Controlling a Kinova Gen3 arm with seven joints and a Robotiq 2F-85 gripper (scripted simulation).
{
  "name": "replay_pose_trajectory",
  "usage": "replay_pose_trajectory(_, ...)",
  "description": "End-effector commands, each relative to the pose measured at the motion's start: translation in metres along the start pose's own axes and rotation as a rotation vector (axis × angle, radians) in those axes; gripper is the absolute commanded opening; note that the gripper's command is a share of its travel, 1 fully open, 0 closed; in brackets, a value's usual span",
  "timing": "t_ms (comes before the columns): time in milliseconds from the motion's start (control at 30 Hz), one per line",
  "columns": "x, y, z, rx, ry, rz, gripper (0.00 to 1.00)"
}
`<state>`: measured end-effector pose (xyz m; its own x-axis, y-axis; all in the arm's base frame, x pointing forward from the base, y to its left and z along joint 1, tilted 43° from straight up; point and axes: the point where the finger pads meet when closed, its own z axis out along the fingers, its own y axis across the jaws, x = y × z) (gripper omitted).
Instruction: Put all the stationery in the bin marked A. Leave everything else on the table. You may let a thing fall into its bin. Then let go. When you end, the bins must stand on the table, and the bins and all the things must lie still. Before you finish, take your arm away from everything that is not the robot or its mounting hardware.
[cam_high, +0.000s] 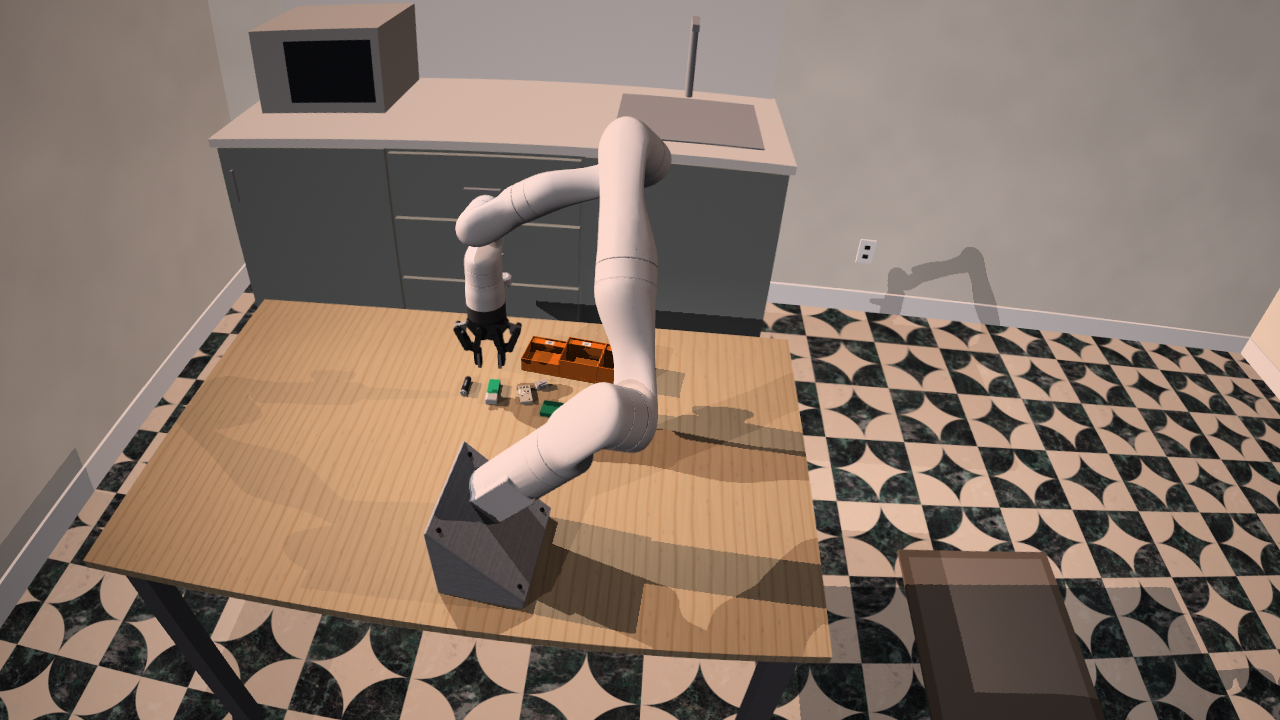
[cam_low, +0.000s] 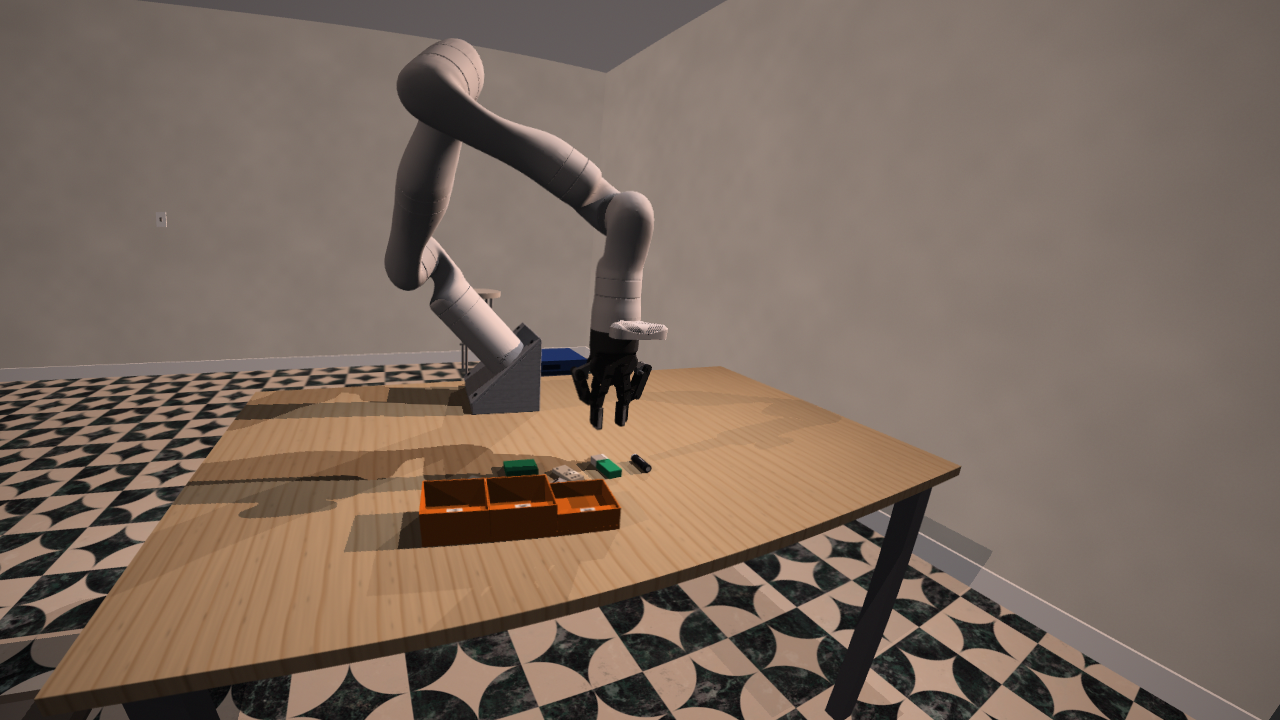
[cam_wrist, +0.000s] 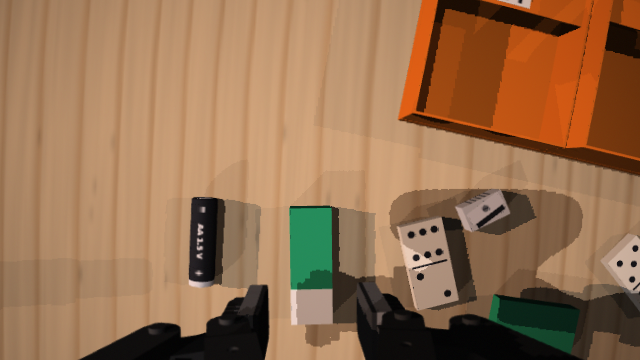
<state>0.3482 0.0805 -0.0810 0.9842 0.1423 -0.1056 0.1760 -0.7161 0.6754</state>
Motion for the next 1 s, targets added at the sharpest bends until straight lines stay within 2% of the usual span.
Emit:
replay_pose_trajectory(0,0.004,0.004,-0.002,-0.005,0.005,0.002,0.38)
replay_pose_trajectory(500,0.004,0.004,-0.002,-0.005,0.005,0.002,0.38)
replay_pose_trajectory(667,0.002,0.003,0.022,-0.001,0.004,0.007,0.38)
replay_pose_trajectory(733,0.002,0.003,0.022,-0.001,0.004,0.007,0.38)
replay_pose_trajectory(967,0.000,0.001,0.050,-0.001,0.004,0.007,0.38)
